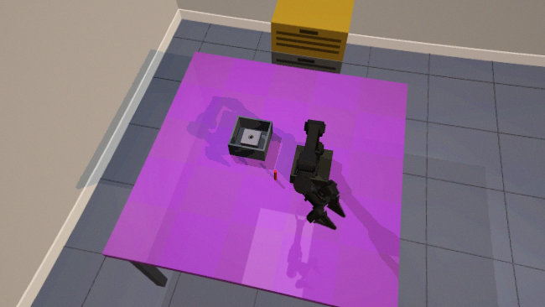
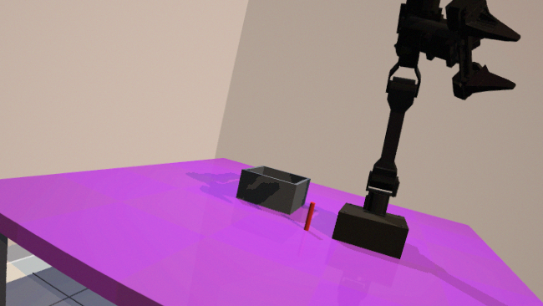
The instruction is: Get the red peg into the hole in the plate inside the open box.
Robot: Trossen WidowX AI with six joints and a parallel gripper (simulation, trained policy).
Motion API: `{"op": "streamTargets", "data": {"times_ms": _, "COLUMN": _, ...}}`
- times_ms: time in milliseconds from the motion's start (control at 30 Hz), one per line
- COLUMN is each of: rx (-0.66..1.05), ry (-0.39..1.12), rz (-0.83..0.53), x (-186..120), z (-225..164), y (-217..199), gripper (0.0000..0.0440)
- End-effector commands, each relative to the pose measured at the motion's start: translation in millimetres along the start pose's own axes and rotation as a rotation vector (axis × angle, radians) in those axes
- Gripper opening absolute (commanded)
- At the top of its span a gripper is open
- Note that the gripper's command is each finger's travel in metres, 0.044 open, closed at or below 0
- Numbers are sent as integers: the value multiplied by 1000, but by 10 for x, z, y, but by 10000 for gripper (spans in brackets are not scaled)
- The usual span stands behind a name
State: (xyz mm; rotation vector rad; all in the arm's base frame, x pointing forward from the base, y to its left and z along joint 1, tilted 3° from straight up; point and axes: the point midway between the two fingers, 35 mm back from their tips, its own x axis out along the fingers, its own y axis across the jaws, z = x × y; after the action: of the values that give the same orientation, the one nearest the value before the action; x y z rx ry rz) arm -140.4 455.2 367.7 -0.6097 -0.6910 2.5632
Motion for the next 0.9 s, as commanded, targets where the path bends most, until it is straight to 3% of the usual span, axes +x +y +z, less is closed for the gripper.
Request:
{"op": "streamTargets", "data": {"times_ms": 0, "rx": 128, "ry": 65, "rz": -43, "x": -163, "z": -148, "y": -46, "gripper": 440}}
{"op": "streamTargets", "data": {"times_ms": 867, "rx": 909, "ry": 352, "rz": -402, "x": -1251, "z": -987, "y": -108, "gripper": 440}}
